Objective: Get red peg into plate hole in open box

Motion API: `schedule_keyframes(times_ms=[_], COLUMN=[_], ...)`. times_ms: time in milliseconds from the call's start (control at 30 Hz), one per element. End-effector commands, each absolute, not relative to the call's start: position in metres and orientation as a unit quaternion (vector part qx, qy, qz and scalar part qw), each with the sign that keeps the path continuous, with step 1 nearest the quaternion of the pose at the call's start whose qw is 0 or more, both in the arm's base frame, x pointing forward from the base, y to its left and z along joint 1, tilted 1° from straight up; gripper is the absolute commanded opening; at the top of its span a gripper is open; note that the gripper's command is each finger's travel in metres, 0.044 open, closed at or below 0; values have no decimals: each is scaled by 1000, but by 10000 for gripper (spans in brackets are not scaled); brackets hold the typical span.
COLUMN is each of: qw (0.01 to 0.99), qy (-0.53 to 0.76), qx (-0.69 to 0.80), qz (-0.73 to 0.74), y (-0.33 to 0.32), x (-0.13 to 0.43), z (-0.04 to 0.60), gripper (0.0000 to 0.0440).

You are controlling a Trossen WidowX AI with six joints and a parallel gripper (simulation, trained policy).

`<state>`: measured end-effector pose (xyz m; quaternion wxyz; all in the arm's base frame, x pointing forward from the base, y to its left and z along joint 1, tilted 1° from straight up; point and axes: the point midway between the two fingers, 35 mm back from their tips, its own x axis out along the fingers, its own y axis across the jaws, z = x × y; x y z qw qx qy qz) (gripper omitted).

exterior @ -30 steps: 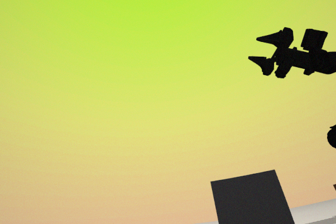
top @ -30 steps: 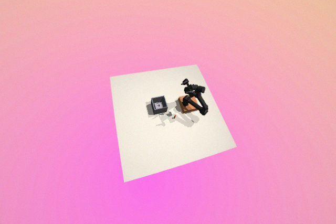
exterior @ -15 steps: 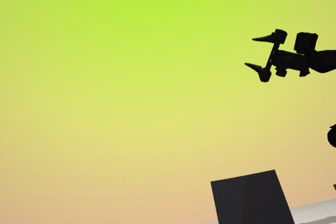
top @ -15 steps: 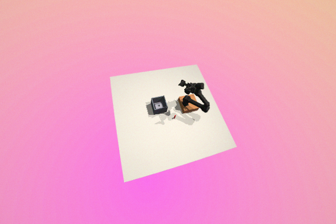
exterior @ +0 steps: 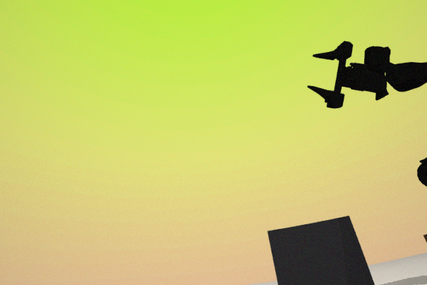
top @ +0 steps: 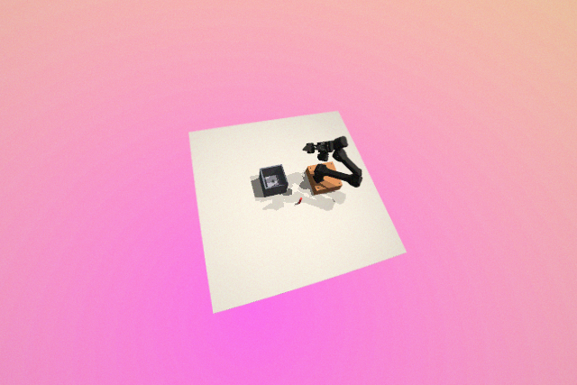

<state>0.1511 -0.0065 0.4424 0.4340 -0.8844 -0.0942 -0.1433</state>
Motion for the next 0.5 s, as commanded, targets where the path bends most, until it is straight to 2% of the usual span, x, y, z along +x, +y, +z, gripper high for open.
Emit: schedule_keyframes(times_ms=[0, 467], qw=[486, 676], qy=[-102, -106], qx=[-858, -728], qz=[-129, -55], y=[-7, -12], x=[154, 173], z=[443, 430], gripper=[440, 440])
